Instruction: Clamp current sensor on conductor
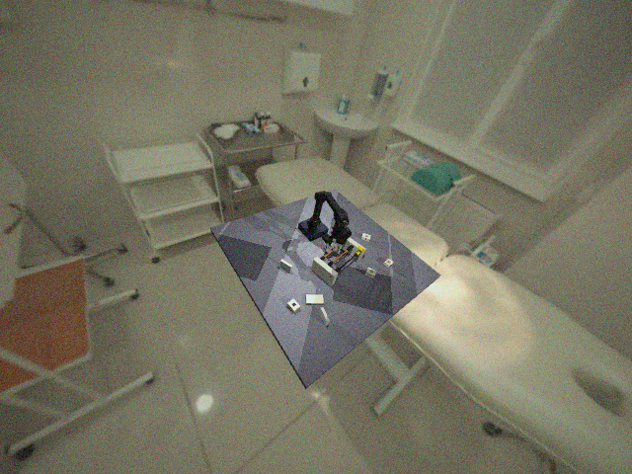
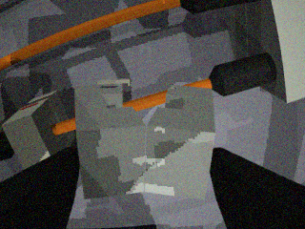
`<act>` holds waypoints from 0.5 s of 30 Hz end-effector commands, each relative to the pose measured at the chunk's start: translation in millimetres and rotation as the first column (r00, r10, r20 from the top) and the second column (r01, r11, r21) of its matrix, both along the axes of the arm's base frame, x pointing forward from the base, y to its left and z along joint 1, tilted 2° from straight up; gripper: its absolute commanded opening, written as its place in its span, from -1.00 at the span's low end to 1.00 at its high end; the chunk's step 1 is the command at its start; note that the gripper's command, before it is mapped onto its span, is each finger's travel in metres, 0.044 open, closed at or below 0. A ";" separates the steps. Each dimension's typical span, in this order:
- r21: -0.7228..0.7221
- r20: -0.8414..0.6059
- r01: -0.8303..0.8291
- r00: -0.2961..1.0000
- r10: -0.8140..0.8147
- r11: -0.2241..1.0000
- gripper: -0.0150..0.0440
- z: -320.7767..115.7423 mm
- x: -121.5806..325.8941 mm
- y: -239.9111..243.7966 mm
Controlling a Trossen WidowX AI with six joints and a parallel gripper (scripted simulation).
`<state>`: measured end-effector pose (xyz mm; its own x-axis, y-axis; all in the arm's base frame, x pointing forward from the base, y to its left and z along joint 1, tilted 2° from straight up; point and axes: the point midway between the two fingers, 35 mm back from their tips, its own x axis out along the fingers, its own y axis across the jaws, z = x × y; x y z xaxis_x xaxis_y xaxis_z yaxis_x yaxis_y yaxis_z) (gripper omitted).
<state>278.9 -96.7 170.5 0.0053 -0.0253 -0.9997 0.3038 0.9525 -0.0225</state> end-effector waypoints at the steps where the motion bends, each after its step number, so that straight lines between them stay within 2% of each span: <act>1: -0.011 0.006 -0.168 0.986 0.168 0.986 -0.49 4.5 13.4 -1.7; 8: -0.013 -0.002 -0.414 0.910 0.414 0.910 -0.49 4.5 31.6 -2.0; 15: -0.013 -0.011 -0.633 0.774 0.633 0.774 -0.49 3.3 49.5 -1.6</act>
